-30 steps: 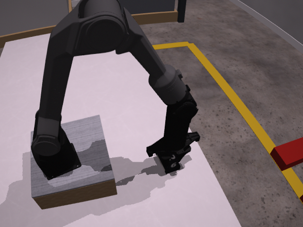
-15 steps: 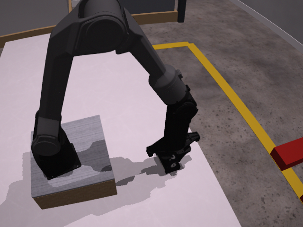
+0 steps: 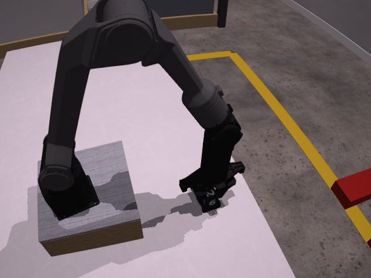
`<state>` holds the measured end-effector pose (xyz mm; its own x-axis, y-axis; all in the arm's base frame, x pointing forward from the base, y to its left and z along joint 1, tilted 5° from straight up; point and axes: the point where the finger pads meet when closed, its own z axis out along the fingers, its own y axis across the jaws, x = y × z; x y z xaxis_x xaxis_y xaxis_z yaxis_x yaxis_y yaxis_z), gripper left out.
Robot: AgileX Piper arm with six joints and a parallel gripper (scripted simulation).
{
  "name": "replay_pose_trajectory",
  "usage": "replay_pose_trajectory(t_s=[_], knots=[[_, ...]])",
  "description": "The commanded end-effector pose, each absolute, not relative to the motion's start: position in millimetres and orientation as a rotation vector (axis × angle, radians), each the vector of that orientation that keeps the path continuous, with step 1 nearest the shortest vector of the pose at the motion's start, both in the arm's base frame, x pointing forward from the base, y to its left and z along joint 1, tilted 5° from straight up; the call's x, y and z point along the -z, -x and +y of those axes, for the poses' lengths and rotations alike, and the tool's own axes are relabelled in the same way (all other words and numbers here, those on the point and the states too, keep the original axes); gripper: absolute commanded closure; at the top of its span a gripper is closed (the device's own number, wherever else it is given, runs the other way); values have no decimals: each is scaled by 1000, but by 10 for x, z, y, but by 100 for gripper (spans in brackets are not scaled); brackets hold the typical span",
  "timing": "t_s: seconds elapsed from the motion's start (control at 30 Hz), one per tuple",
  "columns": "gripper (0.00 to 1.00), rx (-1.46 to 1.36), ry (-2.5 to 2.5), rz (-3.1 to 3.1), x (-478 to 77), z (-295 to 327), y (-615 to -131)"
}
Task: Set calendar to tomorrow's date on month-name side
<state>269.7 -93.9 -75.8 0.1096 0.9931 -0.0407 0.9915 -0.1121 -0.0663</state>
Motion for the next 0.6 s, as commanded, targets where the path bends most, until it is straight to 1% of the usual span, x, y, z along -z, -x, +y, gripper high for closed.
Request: replay_pose_trajectory(t_s=[0.0,0.37,0.57], knots=[[37,-119,2323,-2075,767,-941,-2683],[37,-119,2323,-2075,762,-941,-2685],[37,-113,2326,-2079,635,-940,-2713]])
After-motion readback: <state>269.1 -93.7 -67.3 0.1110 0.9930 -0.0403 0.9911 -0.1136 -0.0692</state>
